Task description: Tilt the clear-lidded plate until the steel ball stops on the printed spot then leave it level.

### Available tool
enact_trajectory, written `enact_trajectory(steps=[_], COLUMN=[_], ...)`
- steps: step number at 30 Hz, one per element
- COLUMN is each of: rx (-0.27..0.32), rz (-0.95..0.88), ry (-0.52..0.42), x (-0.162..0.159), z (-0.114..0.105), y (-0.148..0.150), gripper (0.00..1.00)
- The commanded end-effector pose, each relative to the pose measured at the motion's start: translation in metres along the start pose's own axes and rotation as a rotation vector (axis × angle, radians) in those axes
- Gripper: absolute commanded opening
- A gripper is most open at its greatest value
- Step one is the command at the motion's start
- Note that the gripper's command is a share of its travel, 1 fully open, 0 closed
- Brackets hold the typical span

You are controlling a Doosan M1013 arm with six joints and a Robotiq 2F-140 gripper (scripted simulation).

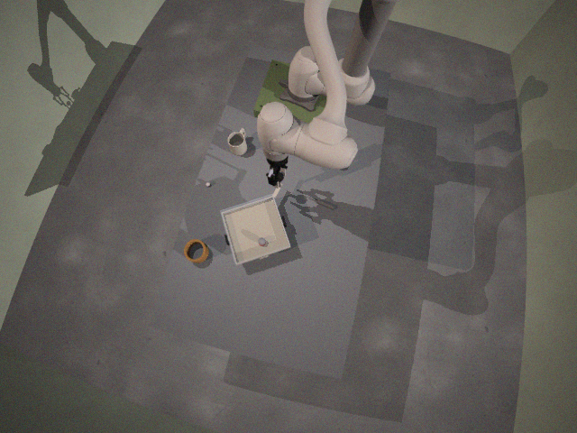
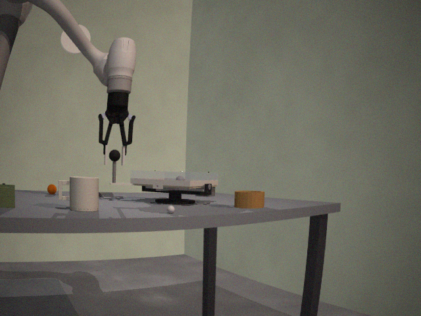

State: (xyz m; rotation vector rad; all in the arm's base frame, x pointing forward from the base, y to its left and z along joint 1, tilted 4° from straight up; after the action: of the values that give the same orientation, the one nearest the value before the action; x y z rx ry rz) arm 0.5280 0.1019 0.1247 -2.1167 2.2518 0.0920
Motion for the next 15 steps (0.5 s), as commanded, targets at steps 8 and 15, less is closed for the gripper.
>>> enact_trajectory(steps=[8, 15], rx=[0.000, 0.000], rz=[0.000, 0.000], ry=[0.000, 0.000], x=[0.0000, 0.0000], z=[-0.0012, -0.0062], y=[0.0000, 0.0000], gripper=[0.36, 0.36])
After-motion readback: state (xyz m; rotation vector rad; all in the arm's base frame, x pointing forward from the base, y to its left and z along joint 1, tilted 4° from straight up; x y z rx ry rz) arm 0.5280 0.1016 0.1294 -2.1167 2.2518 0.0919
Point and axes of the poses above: the point where the finger pads meet when closed, its own z axis out along the fingers, its own y axis across the jaws, x = y × z, the point moved 1 cm from there along -z, back along the fingers, and after that the axes turned 1 degree about z, right-handed, at the moved point
